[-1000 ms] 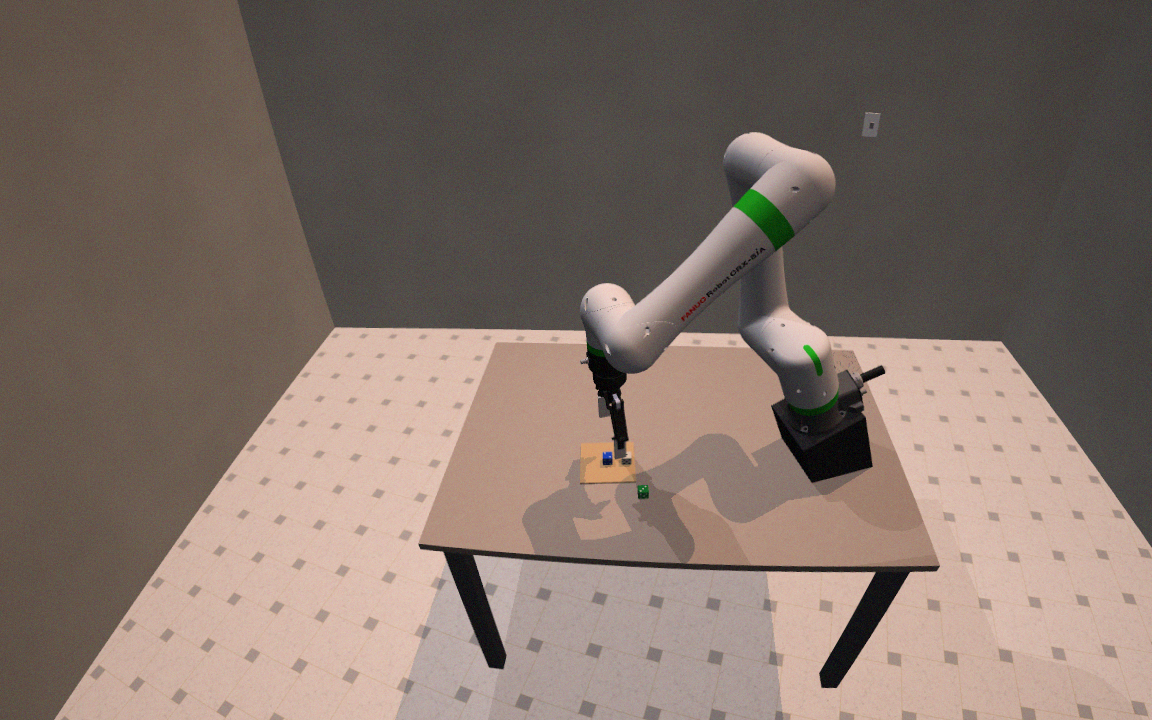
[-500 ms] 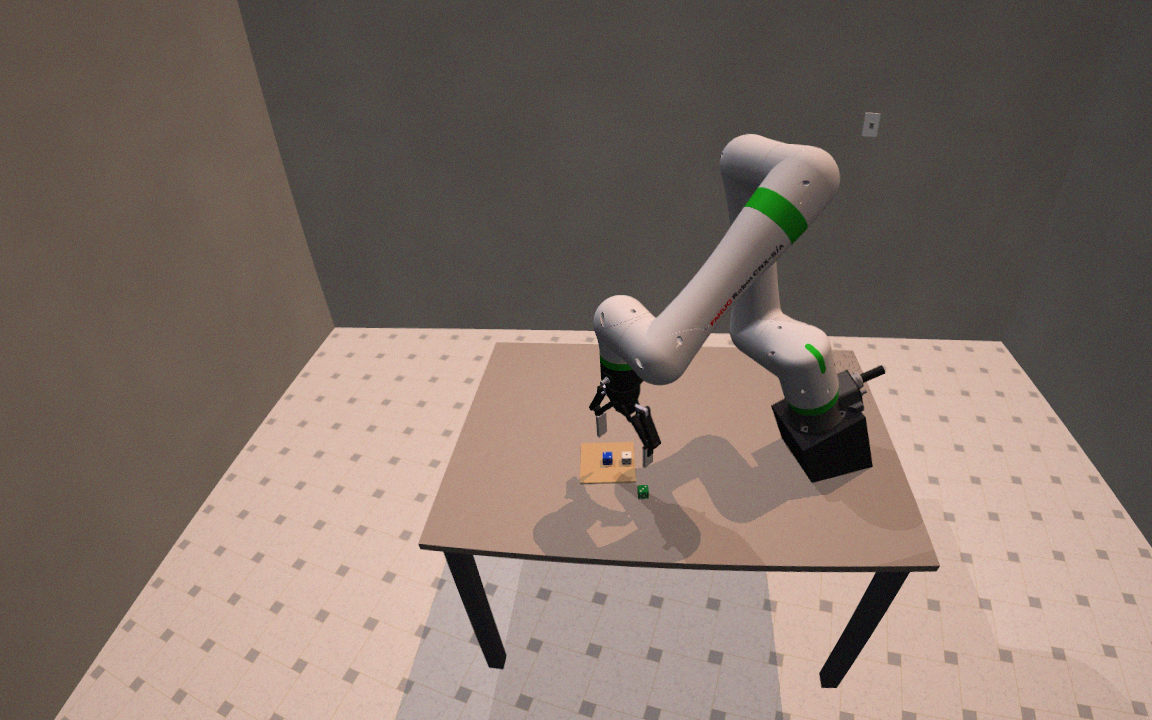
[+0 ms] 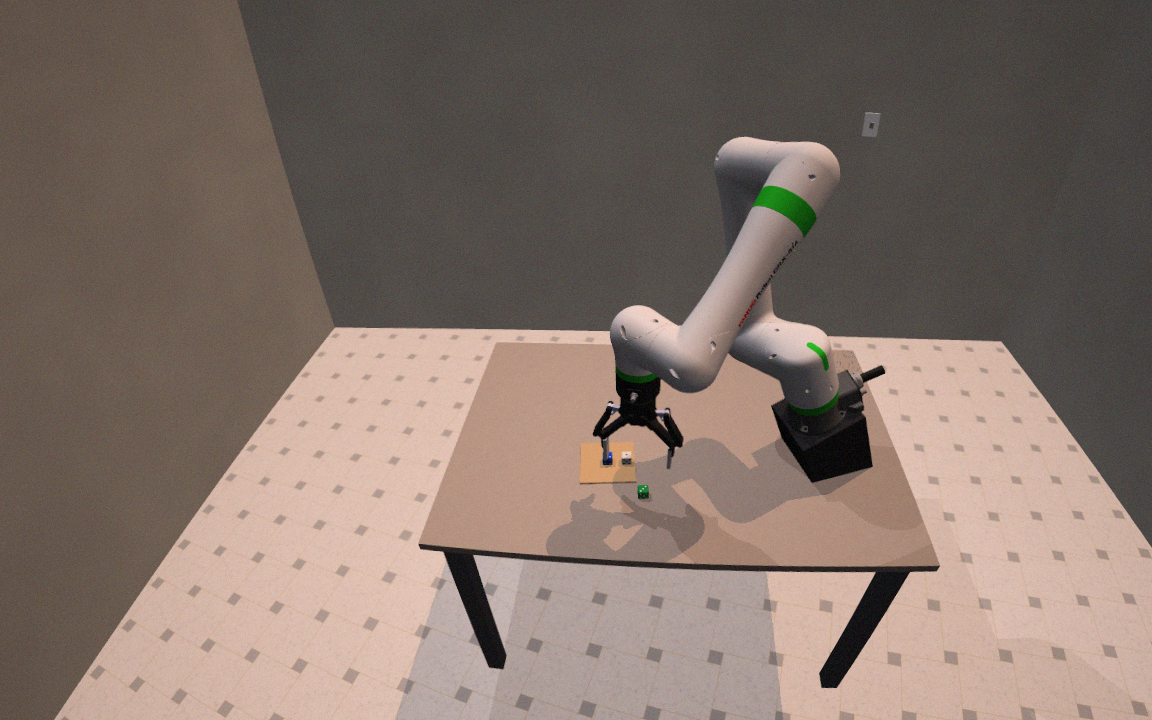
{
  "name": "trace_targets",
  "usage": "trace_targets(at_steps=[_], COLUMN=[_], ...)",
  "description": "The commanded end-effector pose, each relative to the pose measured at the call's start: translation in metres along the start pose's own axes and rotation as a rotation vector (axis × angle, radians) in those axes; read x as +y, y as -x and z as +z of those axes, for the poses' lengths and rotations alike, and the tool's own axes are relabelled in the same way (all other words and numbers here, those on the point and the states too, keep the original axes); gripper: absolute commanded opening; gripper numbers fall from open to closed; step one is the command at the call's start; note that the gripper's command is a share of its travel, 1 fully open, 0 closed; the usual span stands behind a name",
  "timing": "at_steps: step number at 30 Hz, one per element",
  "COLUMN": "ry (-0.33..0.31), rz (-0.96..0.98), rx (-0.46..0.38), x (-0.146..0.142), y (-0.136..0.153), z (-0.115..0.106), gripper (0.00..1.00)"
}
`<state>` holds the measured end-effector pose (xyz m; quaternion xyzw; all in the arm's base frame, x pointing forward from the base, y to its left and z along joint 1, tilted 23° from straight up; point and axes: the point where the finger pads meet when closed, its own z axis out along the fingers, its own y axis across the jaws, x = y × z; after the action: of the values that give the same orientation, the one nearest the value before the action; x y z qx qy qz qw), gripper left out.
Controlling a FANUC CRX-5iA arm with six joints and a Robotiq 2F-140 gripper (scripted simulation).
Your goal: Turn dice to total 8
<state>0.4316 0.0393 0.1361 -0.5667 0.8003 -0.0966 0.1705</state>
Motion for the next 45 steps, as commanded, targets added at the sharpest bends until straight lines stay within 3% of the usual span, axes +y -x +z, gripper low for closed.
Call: trace_targets(at_steps=[1,6,7,45], ry=[-0.001,-0.003,-0.003,-0.003], rz=[-0.158,-0.266,-0.266,-0.266], rx=[-0.008,-0.01,-0.01,-0.01], x=[0.0101,0.0172,0.0172,0.0172], y=[0.0074,0.0122,0.0122,0.0122], z=[0.0005,0.0012,0.0012,0.0015], gripper=[1.0,1.0,0.25,0.25])
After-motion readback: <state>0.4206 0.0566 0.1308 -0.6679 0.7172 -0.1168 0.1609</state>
